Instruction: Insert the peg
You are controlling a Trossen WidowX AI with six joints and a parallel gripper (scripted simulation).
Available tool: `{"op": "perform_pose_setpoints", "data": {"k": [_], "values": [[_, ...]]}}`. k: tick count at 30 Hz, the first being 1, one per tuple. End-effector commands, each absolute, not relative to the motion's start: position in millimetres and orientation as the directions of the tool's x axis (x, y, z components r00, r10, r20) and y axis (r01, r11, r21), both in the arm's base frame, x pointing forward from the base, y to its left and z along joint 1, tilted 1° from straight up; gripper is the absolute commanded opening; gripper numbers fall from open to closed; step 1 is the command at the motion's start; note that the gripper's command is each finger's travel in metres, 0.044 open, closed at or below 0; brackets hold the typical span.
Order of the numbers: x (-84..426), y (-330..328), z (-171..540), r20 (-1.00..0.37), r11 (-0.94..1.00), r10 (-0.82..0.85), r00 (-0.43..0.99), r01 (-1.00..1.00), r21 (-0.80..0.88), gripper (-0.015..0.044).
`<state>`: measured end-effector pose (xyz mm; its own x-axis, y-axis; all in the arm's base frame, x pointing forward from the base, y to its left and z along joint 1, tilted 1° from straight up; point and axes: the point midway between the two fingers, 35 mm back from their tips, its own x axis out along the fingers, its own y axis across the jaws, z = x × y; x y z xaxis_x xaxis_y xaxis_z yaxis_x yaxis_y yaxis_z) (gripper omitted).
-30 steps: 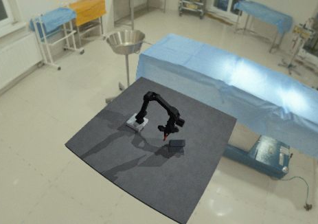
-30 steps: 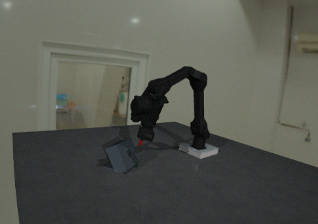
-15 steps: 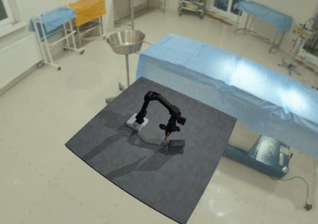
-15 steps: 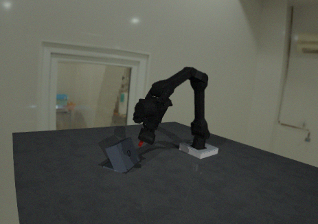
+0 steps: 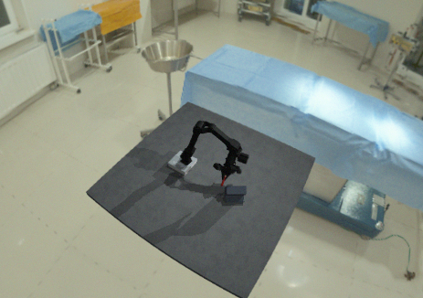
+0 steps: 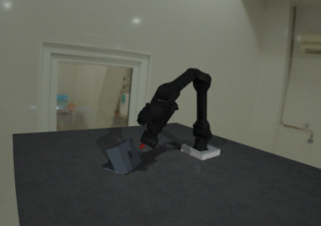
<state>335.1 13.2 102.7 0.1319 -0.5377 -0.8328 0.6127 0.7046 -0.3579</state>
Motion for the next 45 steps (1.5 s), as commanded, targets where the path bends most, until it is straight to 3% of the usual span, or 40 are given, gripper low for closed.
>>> {"op": "perform_pose_setpoints", "data": {"k": [1, 45], "values": [[336.0, 17.3, 102.7, -0.82, 0.694, -0.553, 0.148, 0.627, -0.354, 0.0], [336.9, 69.9, 106.4, -0.681, 0.633, -0.649, 0.339, 0.738, -0.235, 0.0]]}}
